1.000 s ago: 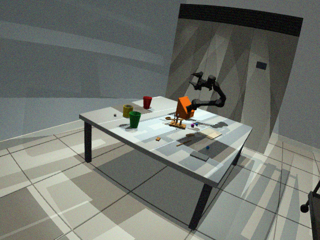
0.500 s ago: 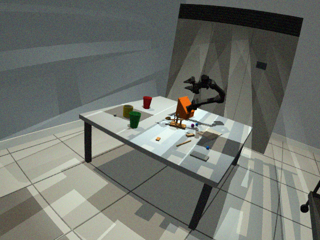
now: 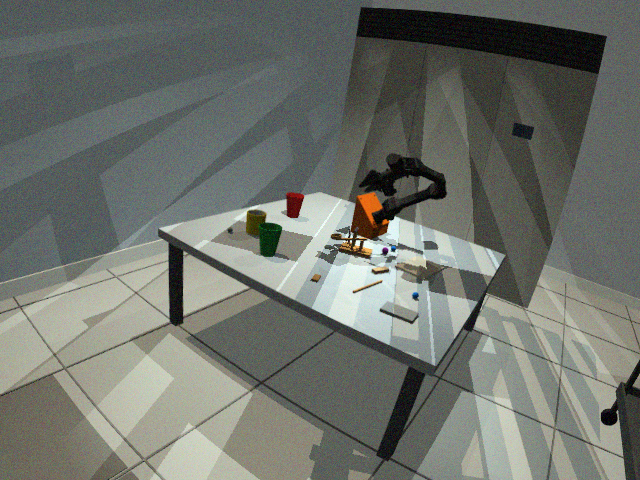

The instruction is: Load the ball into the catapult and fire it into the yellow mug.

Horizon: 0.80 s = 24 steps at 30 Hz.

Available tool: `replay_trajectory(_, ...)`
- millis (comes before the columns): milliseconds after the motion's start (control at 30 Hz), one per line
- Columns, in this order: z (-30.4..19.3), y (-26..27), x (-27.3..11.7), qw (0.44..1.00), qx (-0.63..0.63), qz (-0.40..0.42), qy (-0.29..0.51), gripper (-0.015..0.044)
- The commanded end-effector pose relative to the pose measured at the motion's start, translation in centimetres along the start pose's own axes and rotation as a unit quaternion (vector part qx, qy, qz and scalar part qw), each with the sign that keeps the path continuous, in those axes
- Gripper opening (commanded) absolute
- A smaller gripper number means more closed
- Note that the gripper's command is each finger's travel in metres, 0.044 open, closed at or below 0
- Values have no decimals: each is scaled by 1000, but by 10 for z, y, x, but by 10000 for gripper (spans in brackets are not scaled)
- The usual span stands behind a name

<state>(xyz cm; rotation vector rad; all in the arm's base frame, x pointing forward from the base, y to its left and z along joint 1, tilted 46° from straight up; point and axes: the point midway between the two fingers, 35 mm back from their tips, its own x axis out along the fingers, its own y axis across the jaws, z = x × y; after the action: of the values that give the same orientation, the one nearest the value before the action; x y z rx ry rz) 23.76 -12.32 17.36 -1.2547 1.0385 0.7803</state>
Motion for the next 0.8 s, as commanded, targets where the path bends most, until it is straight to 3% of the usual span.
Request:
replay_trajectory(0,16,-2,9,998,-31,19,-49,440)
replay_trajectory(767,120,1,51,909,-157,116,-369,440)
